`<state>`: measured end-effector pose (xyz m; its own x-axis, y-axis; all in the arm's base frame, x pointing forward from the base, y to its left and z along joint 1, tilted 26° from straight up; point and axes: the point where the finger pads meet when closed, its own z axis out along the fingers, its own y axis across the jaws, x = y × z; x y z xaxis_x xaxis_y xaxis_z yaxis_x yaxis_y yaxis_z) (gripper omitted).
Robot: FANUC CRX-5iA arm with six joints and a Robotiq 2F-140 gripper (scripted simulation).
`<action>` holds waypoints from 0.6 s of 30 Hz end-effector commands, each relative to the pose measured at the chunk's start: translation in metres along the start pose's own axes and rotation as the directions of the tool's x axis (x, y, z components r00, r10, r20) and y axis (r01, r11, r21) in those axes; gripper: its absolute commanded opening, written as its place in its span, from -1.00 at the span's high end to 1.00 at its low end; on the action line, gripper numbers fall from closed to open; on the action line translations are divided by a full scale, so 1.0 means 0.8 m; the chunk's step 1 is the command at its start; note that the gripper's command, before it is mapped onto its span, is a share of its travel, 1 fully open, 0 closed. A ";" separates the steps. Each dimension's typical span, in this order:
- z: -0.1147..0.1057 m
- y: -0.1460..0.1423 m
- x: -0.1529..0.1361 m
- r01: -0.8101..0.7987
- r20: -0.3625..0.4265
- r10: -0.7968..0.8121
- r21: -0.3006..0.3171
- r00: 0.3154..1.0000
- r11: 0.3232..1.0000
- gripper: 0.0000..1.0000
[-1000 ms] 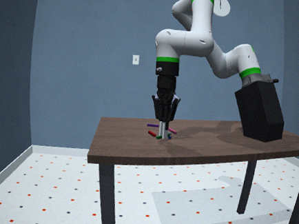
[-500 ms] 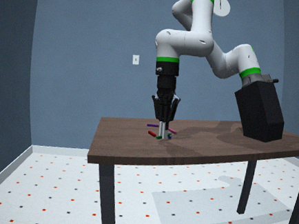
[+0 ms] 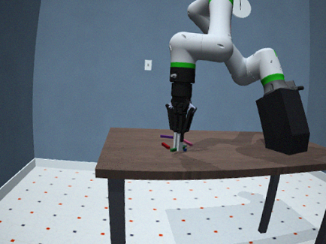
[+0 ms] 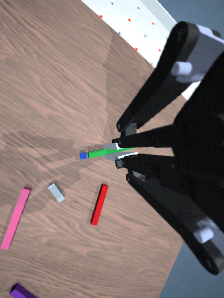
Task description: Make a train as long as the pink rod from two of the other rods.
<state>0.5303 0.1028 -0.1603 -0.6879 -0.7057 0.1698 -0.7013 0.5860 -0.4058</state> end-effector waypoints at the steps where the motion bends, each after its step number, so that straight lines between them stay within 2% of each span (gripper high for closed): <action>1: 0.002 0.000 0.000 0.000 0.000 0.000 0.000 1.000 1.000 0.94; 18: 0.013 0.000 0.000 0.000 0.000 0.000 0.000 1.000 1.000 0.94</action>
<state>0.5323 0.0986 -0.1699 -0.6879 -0.7057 0.1697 -0.7013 0.5860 -0.4058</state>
